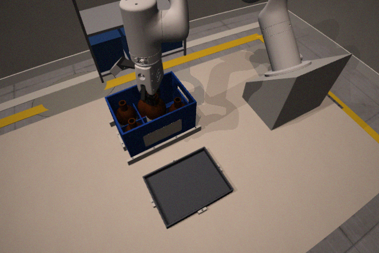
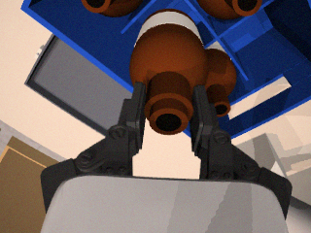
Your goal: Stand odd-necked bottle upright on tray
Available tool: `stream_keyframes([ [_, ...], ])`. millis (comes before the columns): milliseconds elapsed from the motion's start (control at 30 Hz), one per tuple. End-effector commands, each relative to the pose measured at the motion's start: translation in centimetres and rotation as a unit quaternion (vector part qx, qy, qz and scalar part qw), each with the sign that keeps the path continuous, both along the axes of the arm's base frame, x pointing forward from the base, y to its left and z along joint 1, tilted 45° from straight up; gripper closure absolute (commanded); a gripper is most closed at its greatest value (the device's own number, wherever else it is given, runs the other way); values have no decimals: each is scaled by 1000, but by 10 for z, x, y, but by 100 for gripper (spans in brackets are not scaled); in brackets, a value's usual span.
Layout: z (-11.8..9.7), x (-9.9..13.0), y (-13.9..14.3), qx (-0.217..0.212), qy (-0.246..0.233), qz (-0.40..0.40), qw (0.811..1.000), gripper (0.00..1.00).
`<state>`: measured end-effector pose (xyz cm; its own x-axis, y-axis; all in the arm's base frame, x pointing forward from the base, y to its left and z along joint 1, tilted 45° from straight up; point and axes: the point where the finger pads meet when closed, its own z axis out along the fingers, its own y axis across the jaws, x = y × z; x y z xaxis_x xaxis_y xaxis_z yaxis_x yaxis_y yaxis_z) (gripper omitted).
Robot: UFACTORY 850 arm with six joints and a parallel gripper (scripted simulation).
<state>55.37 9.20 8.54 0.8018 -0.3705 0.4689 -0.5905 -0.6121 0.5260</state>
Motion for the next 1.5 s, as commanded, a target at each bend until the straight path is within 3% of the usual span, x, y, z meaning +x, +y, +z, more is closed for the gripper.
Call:
stream_keyframes([
  [0,1,1,1,0,-1,0,1000,100],
  [1467,23,-2,23,0,-1,0,1000,100],
])
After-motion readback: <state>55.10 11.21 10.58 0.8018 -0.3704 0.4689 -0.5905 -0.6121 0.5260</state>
